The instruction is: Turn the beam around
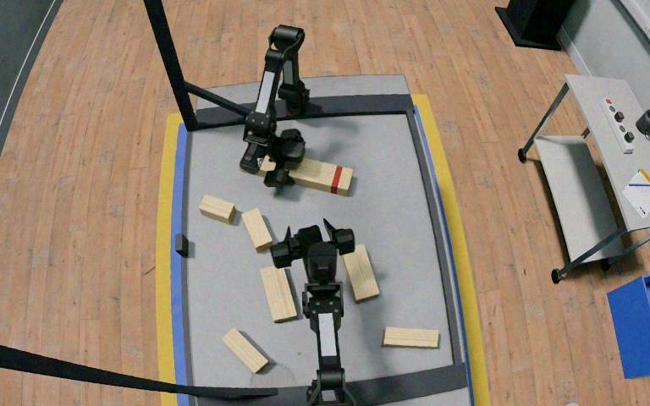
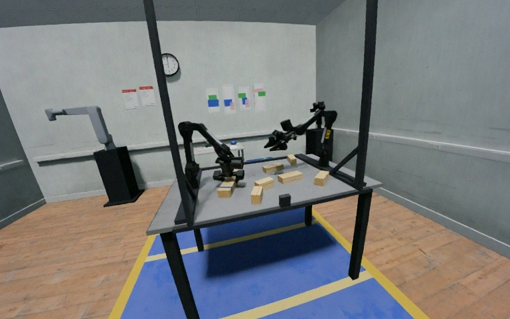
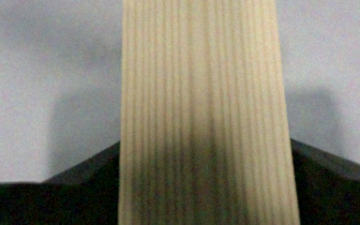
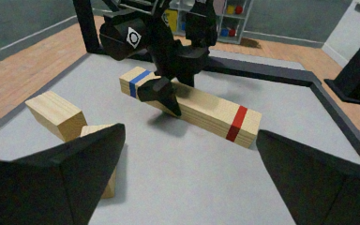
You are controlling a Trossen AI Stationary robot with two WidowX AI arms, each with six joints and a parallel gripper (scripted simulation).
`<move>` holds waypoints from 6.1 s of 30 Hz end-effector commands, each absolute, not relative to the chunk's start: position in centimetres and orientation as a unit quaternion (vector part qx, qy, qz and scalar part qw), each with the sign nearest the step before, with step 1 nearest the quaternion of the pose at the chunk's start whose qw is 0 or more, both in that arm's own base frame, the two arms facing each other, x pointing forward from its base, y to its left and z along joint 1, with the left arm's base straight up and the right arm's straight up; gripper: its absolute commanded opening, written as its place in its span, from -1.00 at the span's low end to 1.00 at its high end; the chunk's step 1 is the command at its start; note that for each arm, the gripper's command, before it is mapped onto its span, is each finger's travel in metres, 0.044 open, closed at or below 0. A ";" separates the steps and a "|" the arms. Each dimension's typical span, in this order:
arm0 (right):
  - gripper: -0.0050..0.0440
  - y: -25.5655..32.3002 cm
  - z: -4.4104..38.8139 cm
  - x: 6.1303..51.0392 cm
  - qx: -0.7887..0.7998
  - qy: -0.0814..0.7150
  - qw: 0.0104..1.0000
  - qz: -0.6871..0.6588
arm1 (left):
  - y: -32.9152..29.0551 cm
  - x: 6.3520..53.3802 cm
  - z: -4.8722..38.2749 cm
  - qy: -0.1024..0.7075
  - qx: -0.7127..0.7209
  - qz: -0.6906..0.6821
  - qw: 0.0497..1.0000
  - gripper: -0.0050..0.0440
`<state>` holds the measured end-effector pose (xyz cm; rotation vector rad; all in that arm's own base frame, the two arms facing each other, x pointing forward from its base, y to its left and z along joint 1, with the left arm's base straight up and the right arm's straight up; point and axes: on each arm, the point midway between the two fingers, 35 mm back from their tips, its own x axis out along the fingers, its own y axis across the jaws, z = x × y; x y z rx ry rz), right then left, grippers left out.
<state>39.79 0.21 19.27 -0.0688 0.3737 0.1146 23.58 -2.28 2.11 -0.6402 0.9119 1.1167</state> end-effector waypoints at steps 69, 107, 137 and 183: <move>0.84 -10.5 24.7 20.6 0.046 0.214 0.953 -0.209 | 24.3 46.7 6.0 0.480 -0.067 0.119 0.867 0.44; 0.84 -13.3 26.1 25.5 0.001 0.319 0.933 -0.168 | 25.9 33.1 16.8 0.402 -0.063 0.025 0.913 0.84; 0.84 -23.4 11.9 41.6 -0.082 0.574 0.812 0.062 | 24.8 20.6 23.1 0.190 0.039 -0.027 0.981 0.84; 0.44 -23.7 9.5 44.2 -0.090 0.585 0.801 0.087 | 25.0 22.8 20.6 0.198 -0.026 -0.015 0.980 0.84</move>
